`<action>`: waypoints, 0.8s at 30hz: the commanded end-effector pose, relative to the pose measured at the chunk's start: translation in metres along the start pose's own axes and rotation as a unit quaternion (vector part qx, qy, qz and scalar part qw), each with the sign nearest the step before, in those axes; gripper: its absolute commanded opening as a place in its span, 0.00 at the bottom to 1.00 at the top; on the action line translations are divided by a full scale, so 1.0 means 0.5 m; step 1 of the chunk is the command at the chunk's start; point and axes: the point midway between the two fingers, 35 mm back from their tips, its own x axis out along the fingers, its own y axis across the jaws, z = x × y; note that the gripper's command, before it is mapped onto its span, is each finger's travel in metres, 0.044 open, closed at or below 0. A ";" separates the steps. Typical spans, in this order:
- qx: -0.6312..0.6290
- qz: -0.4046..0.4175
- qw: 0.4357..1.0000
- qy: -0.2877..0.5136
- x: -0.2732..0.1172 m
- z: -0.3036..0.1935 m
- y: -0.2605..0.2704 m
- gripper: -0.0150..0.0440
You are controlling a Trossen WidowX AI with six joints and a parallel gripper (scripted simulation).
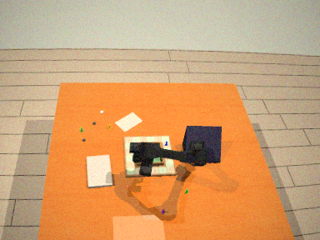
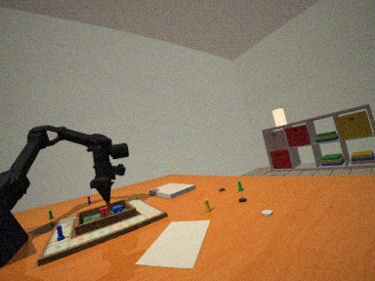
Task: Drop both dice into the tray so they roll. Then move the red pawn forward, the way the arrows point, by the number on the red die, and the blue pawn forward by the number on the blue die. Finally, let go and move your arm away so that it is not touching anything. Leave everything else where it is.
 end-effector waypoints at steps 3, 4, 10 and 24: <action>0.002 0.001 1.000 0.004 0.024 -0.005 0.000 0.25; 0.002 0.001 1.000 0.004 0.025 -0.005 0.000 0.25; 0.000 0.000 1.000 0.000 0.012 -0.001 0.000 0.52; 0.002 0.000 1.000 0.004 -0.073 -0.003 -0.001 1.00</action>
